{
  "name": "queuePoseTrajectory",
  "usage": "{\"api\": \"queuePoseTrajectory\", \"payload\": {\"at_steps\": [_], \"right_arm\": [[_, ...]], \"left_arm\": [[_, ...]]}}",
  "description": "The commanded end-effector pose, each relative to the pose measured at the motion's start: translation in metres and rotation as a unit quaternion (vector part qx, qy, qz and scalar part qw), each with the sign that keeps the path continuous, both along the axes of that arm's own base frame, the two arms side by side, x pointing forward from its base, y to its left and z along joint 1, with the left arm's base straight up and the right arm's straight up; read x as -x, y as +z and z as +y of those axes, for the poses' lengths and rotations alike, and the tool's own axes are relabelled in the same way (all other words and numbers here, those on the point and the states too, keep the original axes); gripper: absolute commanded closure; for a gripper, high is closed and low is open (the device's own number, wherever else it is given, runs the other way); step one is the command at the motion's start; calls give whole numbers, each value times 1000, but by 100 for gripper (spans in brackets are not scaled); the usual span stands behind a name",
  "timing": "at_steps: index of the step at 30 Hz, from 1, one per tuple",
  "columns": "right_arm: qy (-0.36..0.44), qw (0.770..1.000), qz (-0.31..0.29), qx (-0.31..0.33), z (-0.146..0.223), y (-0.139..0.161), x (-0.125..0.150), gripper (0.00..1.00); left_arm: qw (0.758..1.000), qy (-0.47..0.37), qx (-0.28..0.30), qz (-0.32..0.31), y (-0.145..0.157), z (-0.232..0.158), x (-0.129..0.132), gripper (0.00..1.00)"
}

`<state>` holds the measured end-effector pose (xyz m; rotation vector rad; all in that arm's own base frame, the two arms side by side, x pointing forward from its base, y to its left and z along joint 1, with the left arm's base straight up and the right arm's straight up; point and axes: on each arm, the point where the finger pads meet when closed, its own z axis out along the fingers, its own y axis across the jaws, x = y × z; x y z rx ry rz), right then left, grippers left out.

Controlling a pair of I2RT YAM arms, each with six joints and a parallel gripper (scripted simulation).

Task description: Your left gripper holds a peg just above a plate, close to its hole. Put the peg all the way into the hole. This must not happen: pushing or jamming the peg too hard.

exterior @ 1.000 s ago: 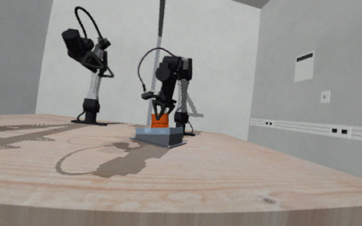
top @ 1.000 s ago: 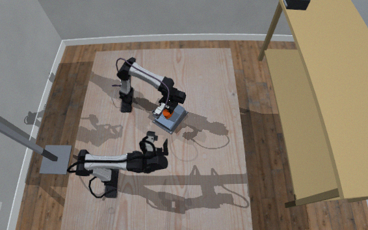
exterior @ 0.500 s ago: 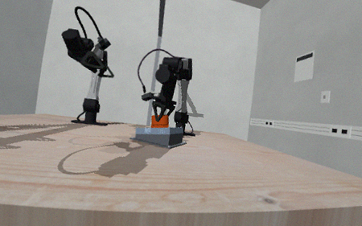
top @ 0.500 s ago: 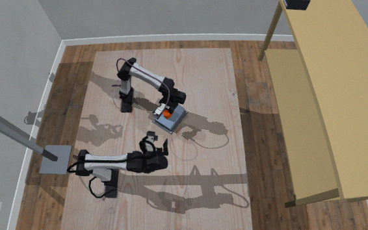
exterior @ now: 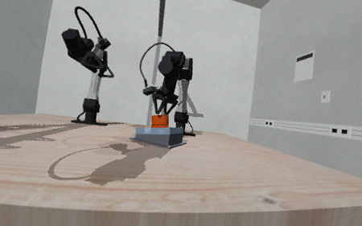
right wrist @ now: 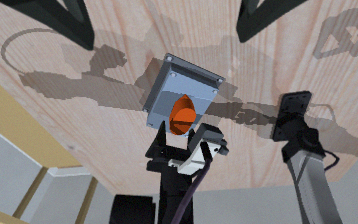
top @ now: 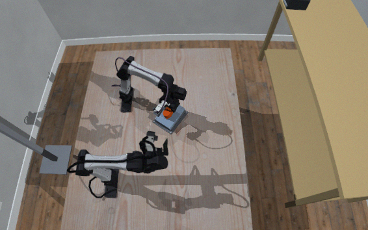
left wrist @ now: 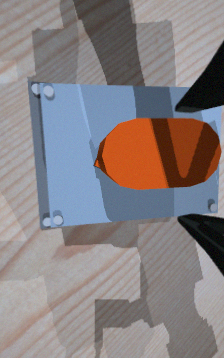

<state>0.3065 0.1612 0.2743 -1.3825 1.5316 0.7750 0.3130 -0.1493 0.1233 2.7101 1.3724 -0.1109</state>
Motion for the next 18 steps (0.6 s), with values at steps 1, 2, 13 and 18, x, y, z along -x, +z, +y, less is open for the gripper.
{"api": "queuePoseTrajectory", "payload": {"at_steps": [1,2,13,18], "right_arm": [[9,1000,-10,-9,2,12,-1,0],[9,1000,-10,-9,2,12,-1,0],[9,1000,-10,-9,2,12,-1,0],[9,1000,-10,-9,2,12,-1,0]], "left_arm": [[1000,1,0,13,8,2,-2,29],[1000,1,-3,14,11,4,-2,29],[1000,0,1,2,22,1,3,29],[1000,0,1,2,22,1,3,29]]}}
